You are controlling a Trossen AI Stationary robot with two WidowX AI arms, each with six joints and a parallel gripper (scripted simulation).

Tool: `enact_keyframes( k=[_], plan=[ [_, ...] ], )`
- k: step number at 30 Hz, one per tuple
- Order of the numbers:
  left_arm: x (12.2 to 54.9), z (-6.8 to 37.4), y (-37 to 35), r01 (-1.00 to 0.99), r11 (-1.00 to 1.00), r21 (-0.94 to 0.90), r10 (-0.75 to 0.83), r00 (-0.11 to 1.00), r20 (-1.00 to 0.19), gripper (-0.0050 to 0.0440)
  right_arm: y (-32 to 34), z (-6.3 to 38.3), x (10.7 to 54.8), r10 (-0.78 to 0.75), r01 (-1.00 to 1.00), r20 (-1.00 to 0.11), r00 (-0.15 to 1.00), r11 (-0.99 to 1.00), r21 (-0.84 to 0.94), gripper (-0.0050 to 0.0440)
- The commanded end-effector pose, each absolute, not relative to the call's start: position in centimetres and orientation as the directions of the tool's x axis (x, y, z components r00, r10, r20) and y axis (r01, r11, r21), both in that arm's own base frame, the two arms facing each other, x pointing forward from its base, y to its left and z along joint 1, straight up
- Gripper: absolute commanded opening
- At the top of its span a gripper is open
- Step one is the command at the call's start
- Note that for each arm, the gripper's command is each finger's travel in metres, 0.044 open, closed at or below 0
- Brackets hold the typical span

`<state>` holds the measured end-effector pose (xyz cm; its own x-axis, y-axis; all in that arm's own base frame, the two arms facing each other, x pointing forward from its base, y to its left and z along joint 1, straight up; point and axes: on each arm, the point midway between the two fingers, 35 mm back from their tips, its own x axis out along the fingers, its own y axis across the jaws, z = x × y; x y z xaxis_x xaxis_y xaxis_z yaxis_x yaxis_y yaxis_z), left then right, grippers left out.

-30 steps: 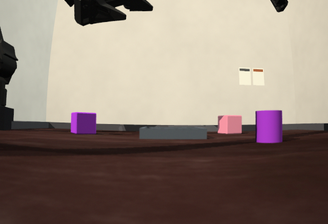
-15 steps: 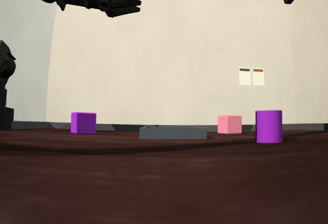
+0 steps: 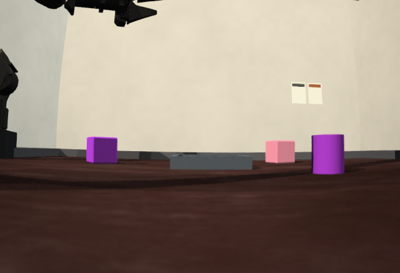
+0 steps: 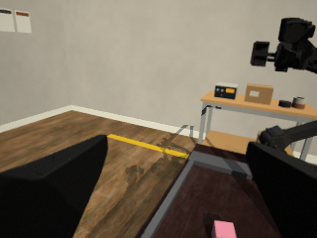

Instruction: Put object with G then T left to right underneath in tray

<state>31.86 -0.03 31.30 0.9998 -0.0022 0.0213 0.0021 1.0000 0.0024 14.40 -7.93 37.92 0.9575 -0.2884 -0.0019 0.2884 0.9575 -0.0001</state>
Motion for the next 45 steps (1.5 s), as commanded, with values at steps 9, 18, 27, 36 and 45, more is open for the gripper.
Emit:
enact_keyframes(
  k=[9,18,27,36,45],
  plan=[
    [39.8,27.7,-3.4,0.052,0.998,-0.032,-0.058,0.977,-0.205,0.0400,-7.9,38.1,14.4,-0.287,0.287,0.003,0.958,0.958,-0.004,-0.0050],
    [45.1,21.5,-6.8,0.083,0.996,-0.036,-0.091,0.914,-0.395,0.0400,-7.9,38.1,14.4,-0.287,0.287,0.003,0.958,0.958,-0.004,-0.0050],
    [49.6,12.0,-11.9,0.121,0.992,-0.022,-0.110,0.794,-0.598,0.0400,-7.9,38.1,14.4,-0.287,0.287,0.003,0.958,0.958,-0.004,-0.0050],
    [50.7,6.0,-14.2,0.140,0.990,-0.004,-0.104,0.715,-0.692,0.0400,-7.9,38.1,14.4,-0.287,0.287,0.003,0.958,0.958,-0.004,-0.0050],
    [50.8,6.5,-14.1,0.141,0.990,-0.006,-0.107,0.721,-0.685,0.0400,-7.9,38.1,14.4,-0.287,0.287,0.003,0.958,0.958,-0.004,-0.0050]
  ],
)
